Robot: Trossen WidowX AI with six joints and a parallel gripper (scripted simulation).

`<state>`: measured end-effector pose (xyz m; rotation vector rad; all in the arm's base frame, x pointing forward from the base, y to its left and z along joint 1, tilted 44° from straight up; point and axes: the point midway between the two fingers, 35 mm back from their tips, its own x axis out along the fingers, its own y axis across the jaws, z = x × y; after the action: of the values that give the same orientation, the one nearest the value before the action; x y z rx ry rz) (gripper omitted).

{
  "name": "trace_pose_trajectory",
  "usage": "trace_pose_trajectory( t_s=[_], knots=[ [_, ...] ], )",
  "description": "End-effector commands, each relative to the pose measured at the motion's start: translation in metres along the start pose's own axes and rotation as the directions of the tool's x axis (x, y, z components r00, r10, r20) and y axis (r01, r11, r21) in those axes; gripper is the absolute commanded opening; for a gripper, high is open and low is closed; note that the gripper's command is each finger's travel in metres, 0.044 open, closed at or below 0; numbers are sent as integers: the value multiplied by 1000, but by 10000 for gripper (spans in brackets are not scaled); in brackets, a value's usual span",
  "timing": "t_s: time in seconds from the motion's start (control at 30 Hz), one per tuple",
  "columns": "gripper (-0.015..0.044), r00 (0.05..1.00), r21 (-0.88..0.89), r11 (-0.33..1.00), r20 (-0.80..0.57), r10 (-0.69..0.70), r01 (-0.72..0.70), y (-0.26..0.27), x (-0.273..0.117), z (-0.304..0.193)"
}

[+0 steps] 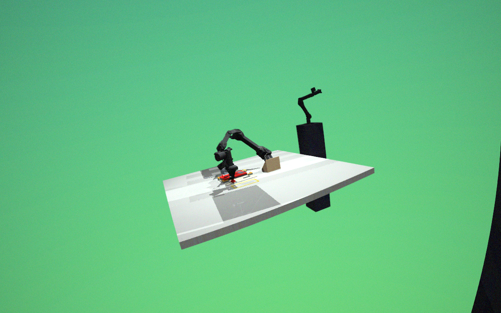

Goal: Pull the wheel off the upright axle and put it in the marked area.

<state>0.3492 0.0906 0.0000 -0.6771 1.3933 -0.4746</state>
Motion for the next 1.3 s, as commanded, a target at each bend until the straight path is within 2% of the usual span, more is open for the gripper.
trace_pose_trajectory(
  t_s=[0.0,1.27],
  knots=[
    [0,1000,7,1000,4,2,-2,0,-3,1],
    [0,1000,4,1000,6,2,-2,0,-15,1]
  ],
)
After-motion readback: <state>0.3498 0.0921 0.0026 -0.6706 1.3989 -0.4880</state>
